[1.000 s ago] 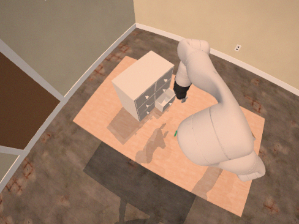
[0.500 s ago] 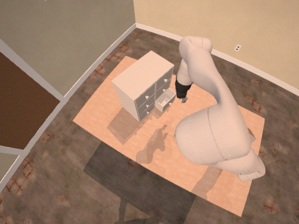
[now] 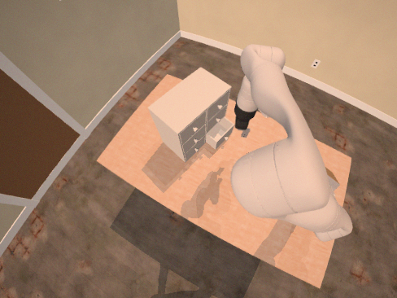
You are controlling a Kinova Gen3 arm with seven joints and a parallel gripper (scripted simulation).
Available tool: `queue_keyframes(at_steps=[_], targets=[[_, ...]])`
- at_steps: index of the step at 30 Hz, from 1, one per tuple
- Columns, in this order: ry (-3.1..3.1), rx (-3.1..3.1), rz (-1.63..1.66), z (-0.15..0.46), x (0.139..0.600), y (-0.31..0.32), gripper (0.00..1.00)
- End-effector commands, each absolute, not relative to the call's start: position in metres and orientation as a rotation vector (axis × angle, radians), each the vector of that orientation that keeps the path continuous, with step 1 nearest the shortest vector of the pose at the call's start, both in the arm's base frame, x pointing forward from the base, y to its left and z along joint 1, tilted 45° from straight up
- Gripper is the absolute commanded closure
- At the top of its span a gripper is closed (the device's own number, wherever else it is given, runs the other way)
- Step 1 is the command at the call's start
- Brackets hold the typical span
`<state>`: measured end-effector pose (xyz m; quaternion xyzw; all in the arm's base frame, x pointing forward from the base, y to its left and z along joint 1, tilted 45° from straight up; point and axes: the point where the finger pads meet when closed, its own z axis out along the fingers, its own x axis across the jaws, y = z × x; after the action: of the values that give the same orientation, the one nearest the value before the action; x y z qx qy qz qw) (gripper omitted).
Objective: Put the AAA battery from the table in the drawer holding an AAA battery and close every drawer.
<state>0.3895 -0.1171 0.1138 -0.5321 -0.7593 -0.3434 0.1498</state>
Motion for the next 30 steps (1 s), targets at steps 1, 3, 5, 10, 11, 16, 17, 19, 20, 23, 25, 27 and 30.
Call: queue_keyframes(at_steps=[1,3,5,10,11,16,17,19,20,23,25,27,30], targets=[[-2.15,-1.56,-0.976,0.115,0.388,-0.118,0.0],[-2.119,-1.587,-0.967,0.115,0.387,-0.119,0.0],[-2.104,-1.601,-0.963,0.116,0.387,-0.119,0.0],[-2.045,-1.651,-0.945,0.117,0.384,-0.12,0.0],[-2.03,-1.663,-0.941,0.118,0.384,-0.12,0.0],[-1.961,-1.718,-0.92,0.119,0.381,-0.121,0.0],[-1.947,-1.728,-0.916,0.12,0.381,-0.122,0.0],[-1.921,-1.748,-0.908,0.12,0.38,-0.122,0.0],[-1.908,-1.758,-0.904,0.12,0.379,-0.122,0.0],[-1.896,-1.767,-0.9,0.121,0.379,-0.122,0.0],[-1.871,-1.784,-0.893,0.121,0.378,-0.123,0.0],[-1.848,-1.801,-0.885,0.122,0.377,-0.123,0.0],[-1.814,-1.824,-0.875,0.123,0.376,-0.124,0.0]])
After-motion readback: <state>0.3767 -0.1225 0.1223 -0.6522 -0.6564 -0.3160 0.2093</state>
